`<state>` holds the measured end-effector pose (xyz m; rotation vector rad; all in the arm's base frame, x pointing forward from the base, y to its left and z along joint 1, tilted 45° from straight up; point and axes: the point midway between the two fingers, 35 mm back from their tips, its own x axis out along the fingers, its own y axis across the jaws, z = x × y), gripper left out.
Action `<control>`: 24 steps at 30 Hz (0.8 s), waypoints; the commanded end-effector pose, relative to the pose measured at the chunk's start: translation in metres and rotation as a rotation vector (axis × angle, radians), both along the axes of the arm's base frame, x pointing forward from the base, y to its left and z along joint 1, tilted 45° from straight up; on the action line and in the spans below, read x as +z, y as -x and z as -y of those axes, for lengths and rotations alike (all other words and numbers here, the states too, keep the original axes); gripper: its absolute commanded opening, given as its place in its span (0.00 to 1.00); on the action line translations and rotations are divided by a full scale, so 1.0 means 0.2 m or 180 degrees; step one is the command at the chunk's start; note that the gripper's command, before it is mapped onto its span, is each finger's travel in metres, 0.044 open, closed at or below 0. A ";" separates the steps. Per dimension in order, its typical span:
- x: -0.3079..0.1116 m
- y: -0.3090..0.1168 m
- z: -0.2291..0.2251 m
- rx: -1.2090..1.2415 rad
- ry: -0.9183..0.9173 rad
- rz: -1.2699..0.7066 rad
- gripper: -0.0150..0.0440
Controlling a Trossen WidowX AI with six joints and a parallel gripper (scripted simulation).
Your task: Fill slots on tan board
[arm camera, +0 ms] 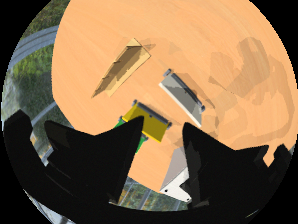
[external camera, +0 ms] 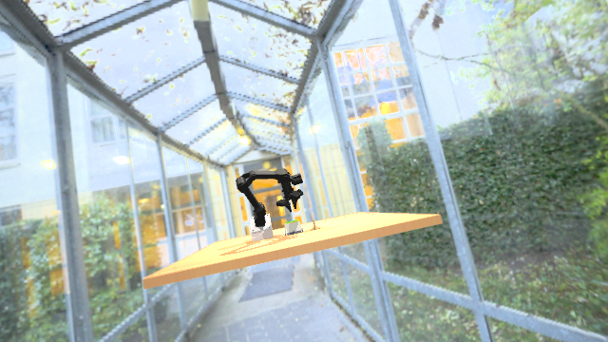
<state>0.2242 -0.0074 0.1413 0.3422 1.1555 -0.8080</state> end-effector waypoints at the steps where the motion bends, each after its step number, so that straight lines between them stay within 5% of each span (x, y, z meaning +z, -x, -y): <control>1: 0.00 -0.01 -0.09 0.1156 0.0736 -0.0856 0.57; 6: 0.02 -0.03 -0.19 0.2343 0.1512 -0.1781 0.57; 18: 0.01 -0.03 -0.18 0.2344 0.1510 -0.1781 0.57; 24: -0.21 -0.07 0.04 0.2341 0.1518 -0.1777 0.57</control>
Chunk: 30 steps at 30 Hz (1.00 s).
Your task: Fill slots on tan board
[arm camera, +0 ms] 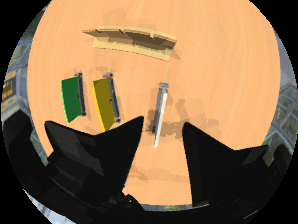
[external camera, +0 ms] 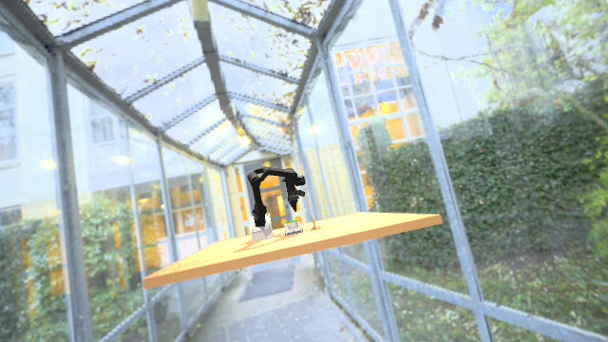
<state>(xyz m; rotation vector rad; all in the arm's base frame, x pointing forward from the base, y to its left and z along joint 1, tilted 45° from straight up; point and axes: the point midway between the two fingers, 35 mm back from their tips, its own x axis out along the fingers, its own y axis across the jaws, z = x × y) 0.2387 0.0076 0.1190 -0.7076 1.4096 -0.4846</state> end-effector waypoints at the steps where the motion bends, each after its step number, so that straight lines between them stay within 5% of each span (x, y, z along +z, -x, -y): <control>1: -0.10 0.00 0.13 -0.0013 0.0042 -0.0021 0.57; 30: -0.26 -0.02 0.28 -0.0013 0.0047 -0.0018 0.57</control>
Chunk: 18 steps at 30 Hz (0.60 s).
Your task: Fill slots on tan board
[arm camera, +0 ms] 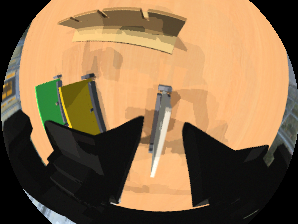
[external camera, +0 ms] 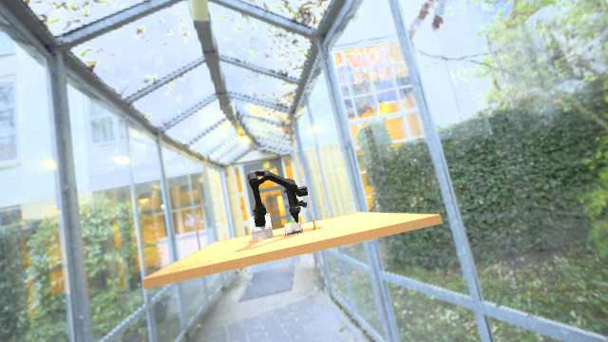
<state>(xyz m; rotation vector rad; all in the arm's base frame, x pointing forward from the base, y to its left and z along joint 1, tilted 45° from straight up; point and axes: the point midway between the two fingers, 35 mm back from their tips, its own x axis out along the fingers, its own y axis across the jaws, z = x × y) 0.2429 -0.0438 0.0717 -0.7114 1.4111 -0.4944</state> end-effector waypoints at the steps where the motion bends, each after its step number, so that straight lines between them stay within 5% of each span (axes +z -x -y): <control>1: -0.03 0.00 0.03 0.0003 0.0020 -0.0016 0.57; 18: -0.12 -0.01 0.13 0.0003 0.0024 -0.0015 0.57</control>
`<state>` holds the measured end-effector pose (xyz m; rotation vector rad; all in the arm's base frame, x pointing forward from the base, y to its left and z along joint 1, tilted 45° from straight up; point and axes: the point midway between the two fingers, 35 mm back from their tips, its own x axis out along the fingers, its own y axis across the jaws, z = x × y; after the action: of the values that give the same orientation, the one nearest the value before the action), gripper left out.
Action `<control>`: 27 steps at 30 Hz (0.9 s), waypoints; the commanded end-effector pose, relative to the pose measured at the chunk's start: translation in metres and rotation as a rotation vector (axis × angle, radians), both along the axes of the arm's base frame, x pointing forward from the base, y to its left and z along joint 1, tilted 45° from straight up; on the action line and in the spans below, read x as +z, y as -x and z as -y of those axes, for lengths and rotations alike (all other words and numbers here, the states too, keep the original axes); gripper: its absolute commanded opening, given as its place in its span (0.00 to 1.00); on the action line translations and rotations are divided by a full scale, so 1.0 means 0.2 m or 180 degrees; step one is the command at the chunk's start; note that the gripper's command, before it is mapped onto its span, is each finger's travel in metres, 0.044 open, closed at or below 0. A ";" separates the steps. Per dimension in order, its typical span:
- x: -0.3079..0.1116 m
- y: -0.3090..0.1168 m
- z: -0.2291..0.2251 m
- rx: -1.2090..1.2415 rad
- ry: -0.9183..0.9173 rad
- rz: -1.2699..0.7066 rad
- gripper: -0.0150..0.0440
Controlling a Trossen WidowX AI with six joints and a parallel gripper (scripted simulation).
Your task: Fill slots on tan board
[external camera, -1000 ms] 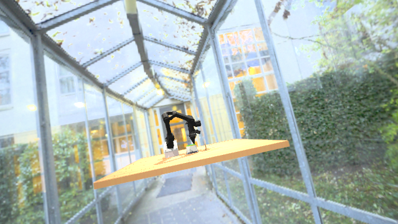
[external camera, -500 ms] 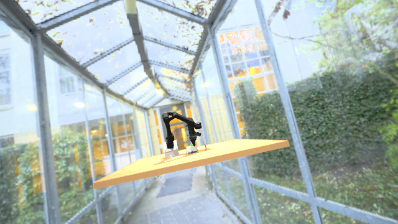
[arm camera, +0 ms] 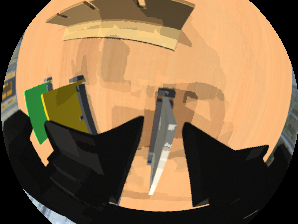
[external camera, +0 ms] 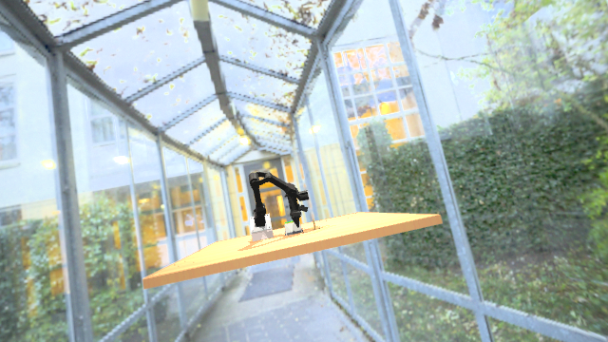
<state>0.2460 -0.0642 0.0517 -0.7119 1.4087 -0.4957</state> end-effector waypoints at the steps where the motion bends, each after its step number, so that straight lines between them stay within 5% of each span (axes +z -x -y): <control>1: -0.03 0.00 0.03 0.0001 0.0020 -0.0022 0.57; 4: -0.04 0.00 0.04 0.0001 0.0021 -0.0022 0.57; 11: -0.04 0.00 0.04 0.0001 0.0021 -0.0022 0.26; 27: 0.01 0.01 0.00 0.0001 0.0019 -0.0022 0.25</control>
<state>0.2441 -0.0682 0.0473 -0.7195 1.4194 -0.4971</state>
